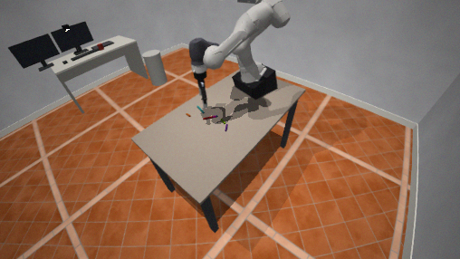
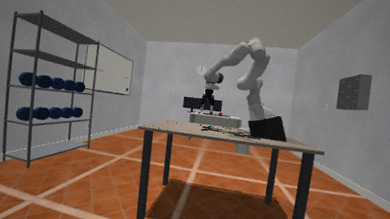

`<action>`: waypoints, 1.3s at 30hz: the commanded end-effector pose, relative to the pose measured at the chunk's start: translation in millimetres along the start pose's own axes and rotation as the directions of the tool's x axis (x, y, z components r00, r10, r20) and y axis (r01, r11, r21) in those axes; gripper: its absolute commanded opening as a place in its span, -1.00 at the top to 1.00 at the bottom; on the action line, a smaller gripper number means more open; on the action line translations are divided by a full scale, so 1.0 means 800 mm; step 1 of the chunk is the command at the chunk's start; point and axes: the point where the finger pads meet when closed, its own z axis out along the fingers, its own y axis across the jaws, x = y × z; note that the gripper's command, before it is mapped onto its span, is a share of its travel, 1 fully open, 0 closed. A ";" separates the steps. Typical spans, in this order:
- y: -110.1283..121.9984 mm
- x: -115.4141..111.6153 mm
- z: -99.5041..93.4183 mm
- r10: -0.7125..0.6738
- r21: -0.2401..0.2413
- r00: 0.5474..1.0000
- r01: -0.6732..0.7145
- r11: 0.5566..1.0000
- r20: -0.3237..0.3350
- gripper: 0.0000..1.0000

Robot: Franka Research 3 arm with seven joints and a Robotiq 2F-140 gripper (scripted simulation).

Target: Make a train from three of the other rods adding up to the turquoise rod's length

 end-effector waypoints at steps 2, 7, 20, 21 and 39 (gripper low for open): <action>-0.001 0.011 -0.013 0.020 0.006 0.999 -0.020 1.000 -0.027 -1.00; -0.001 0.011 -0.036 0.020 0.006 0.999 -0.020 1.000 -0.027 -1.00; -0.001 0.011 -0.045 0.020 0.006 0.999 -0.020 1.000 -0.027 -1.00; -0.001 0.011 -0.045 0.020 0.006 0.999 -0.020 1.000 -0.027 -1.00; -0.001 0.011 -0.045 0.020 0.006 0.999 -0.020 1.000 -0.027 -1.00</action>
